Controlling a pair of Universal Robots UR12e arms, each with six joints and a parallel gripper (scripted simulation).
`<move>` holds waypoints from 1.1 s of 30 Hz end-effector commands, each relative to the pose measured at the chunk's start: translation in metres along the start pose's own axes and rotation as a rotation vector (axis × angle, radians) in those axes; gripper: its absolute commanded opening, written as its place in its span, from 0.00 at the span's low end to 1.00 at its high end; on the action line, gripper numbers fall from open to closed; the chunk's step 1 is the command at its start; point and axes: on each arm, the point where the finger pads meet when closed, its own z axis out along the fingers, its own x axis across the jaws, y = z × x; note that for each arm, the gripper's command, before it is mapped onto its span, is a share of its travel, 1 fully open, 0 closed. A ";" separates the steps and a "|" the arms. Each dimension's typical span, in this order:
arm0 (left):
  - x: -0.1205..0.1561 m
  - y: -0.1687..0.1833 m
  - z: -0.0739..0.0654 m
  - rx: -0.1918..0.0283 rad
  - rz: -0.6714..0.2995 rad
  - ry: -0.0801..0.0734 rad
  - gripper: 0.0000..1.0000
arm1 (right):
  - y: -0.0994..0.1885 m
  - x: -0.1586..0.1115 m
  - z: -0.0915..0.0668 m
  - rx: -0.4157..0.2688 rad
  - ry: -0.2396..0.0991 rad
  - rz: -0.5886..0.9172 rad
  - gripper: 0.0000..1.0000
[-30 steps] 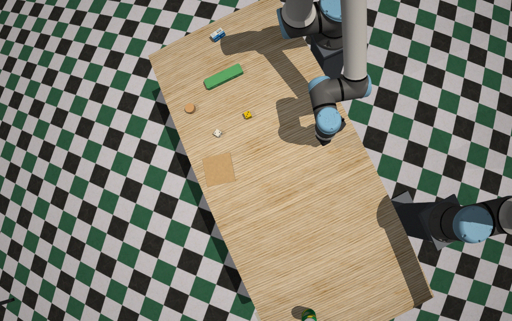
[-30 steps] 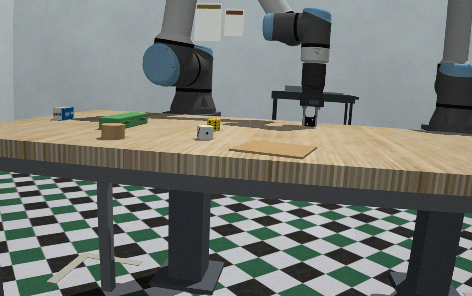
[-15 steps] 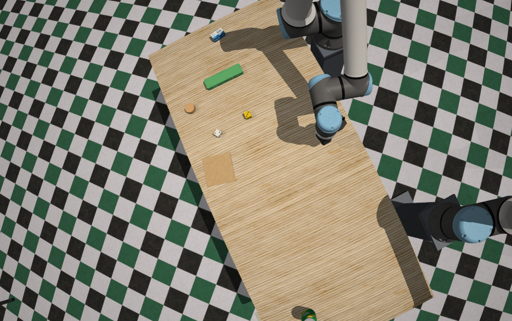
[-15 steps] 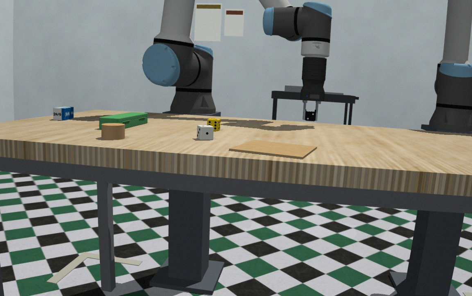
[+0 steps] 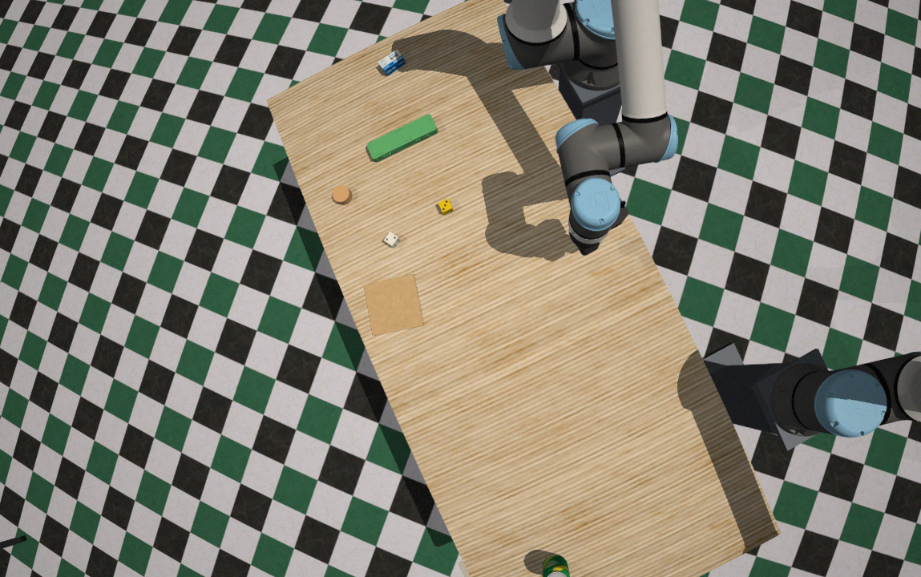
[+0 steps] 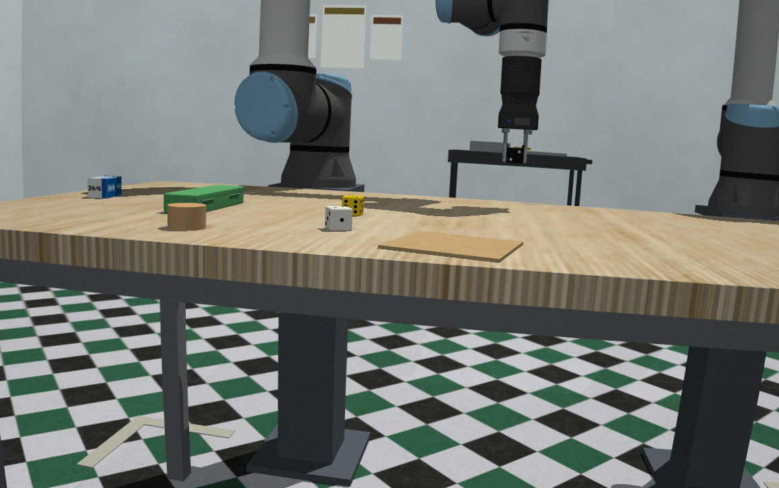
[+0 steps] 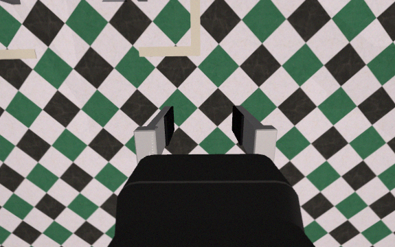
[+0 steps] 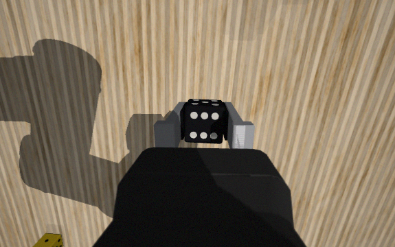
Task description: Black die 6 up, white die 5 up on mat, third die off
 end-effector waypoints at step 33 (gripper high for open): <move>0.000 0.001 -0.001 -0.001 0.000 0.000 1.00 | 0.153 0.033 -0.032 0.000 -0.001 -0.117 0.57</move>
